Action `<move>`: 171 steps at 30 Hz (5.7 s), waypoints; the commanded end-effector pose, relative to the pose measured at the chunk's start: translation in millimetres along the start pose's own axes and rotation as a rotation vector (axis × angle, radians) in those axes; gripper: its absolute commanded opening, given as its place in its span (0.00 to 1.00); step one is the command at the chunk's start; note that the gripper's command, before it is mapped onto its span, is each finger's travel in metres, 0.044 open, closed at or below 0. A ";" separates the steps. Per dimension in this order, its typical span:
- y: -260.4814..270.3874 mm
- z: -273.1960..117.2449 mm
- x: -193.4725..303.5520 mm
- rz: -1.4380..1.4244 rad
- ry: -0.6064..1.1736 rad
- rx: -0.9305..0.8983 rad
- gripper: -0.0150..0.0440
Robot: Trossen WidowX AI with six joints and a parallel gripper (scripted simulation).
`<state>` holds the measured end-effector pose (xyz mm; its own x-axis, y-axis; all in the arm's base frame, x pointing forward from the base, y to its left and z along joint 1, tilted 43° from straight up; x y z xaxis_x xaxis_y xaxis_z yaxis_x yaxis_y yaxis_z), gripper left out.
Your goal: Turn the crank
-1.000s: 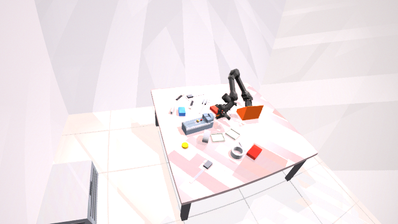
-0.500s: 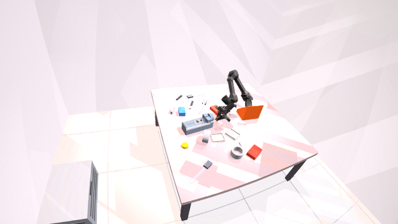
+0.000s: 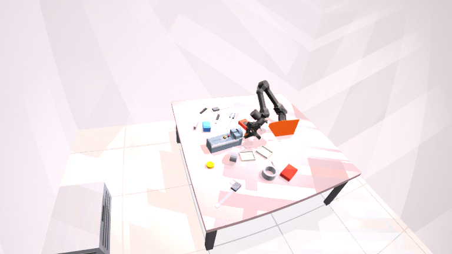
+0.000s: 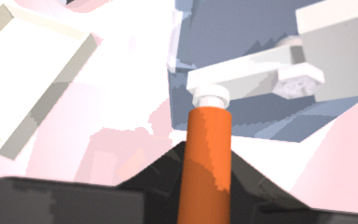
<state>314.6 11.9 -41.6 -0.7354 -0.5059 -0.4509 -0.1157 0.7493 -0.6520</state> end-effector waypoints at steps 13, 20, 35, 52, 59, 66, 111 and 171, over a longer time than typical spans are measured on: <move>-16.6 10.4 9.5 0.005 0.011 0.007 0.25; -21.7 11.2 10.1 0.005 0.011 0.007 0.25; -27.3 11.3 9.6 0.004 0.011 0.007 0.25; -31.4 10.9 9.3 0.004 0.011 0.007 0.25; -32.9 10.7 9.1 0.004 0.012 0.007 0.25; -34.5 10.3 8.9 0.004 0.012 0.007 0.25; -49.3 3.2 2.6 0.004 0.012 0.008 0.25; -47.7 -23.7 -25.0 0.010 0.021 0.013 0.88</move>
<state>322.9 -0.8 15.4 -0.7499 -0.4873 -0.4475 -0.0982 0.7509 -0.6531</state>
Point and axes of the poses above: the point midway between the two fingers, 35 mm back from their tips, its own z axis out along the fingers, its own y axis across the jaws, x = y × z, the point moved 6 cm from there along -z, back along the fingers, and after that the axes turned 2 degrees about z, right-handed, at the moved point
